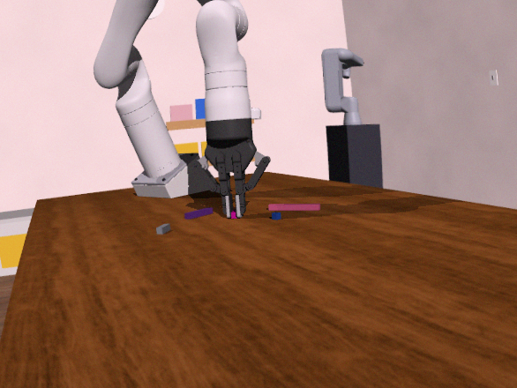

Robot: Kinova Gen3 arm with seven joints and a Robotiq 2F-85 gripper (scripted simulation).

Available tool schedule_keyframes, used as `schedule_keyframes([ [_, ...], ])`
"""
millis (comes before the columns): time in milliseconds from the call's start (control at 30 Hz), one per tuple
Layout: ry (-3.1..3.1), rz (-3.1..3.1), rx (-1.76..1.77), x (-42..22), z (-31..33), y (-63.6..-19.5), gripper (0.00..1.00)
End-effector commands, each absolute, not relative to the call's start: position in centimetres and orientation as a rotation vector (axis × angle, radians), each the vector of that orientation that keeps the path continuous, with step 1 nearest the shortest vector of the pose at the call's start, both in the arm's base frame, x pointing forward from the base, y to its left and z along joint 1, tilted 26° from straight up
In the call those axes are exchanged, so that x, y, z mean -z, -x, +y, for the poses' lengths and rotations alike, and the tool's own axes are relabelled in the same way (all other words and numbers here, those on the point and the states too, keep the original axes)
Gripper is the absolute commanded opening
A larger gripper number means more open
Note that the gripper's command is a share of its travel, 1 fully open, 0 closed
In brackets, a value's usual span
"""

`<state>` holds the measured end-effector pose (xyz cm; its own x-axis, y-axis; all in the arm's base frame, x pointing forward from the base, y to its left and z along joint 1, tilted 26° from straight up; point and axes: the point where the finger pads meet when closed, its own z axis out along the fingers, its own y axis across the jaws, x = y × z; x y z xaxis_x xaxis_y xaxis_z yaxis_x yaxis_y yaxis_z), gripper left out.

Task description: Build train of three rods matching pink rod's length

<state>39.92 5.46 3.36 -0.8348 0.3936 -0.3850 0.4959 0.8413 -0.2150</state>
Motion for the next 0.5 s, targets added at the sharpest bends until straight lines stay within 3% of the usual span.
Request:
schedule_keyframes([
  [0, -0.67, 2.693, 0.439, -3.4, 5.51, -39.94, 0.05],
  [200, -0.67, 2.693, 0.439, -3.4, 5.51, -39.94, 0.05],
  [467, -0.67, 2.693, 0.439, -3.4, 5.51, -39.94, 0.12],
])
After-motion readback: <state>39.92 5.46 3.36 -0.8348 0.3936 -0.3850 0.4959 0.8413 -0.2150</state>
